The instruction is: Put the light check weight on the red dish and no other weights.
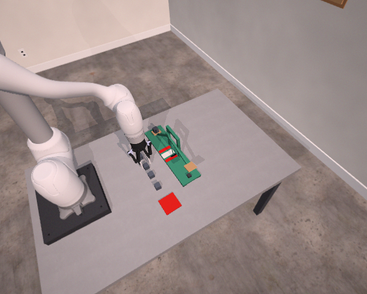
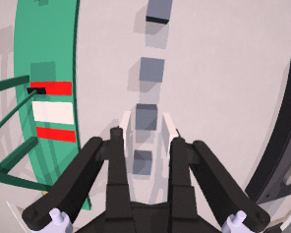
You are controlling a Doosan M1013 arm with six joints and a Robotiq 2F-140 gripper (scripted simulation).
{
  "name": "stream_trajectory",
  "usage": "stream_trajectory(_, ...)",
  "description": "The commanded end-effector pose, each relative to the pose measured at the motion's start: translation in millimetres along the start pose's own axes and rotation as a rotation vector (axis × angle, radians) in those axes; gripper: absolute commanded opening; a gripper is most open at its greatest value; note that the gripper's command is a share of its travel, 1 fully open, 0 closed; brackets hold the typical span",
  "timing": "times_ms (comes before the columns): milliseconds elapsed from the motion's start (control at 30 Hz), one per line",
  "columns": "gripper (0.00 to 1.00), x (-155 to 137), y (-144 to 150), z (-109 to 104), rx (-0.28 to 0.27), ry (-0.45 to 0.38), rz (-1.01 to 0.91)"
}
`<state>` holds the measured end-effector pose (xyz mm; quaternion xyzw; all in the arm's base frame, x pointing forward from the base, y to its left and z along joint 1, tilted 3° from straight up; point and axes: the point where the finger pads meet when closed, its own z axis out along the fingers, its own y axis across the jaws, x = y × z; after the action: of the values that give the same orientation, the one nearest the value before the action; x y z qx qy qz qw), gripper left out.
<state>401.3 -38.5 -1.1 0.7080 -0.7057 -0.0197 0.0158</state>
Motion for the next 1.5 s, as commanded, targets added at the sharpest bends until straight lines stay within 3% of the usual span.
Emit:
stream_trajectory(0, 0.35, 0.0, 0.0, 4.1, 0.0, 0.0, 0.0)
stream_trajectory(567, 0.35, 0.0, 0.0, 30.9, 0.0, 0.0, 0.0)
stream_trajectory(1467, 0.35, 0.0, 0.0, 32.1, 0.0, 0.0, 0.0)
